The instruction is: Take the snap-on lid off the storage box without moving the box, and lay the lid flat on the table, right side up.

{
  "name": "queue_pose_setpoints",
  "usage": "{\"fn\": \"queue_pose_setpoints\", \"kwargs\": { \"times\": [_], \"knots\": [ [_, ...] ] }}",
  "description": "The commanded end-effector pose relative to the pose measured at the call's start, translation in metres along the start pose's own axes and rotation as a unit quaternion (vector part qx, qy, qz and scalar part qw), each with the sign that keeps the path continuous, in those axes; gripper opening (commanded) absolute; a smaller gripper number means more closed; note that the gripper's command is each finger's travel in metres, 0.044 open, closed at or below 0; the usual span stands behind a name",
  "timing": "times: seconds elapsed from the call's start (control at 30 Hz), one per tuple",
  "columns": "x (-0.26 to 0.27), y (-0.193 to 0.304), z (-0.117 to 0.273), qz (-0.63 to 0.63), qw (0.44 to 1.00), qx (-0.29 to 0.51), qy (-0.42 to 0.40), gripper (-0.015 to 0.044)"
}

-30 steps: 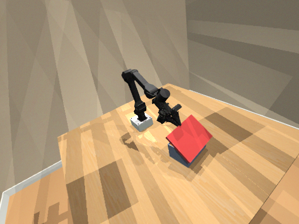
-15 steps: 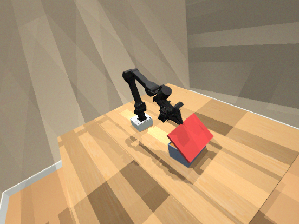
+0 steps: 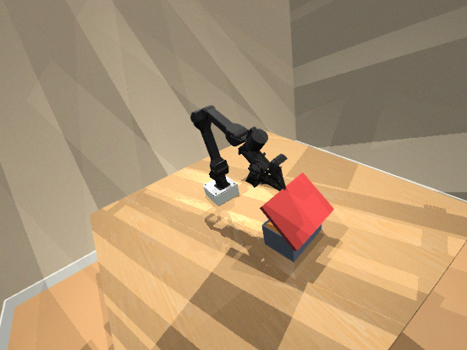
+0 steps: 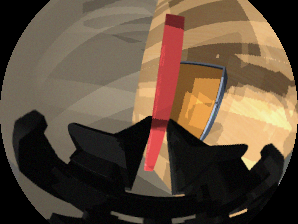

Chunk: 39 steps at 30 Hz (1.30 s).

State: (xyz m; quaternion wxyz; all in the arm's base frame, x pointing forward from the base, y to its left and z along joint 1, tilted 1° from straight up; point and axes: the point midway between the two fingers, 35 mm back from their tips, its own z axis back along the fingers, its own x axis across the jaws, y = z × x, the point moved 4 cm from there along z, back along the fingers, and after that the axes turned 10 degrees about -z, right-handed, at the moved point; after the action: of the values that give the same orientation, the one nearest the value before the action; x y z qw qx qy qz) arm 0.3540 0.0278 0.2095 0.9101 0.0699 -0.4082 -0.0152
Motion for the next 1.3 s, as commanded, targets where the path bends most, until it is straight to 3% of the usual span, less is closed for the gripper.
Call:
{"fn": "queue_pose_setpoints", "kwargs": {
  "times": [0.0,0.7,1.27],
  "knots": [
    [0.012,0.002,0.007,-0.001,1.0,0.0,-0.013,0.0],
    [0.013,0.004,0.01,-0.001,1.0,0.0,-0.013,0.0],
    [-0.001,0.037,0.012,-0.002,1.0,0.001,-0.012,0.0]
  ]
}}
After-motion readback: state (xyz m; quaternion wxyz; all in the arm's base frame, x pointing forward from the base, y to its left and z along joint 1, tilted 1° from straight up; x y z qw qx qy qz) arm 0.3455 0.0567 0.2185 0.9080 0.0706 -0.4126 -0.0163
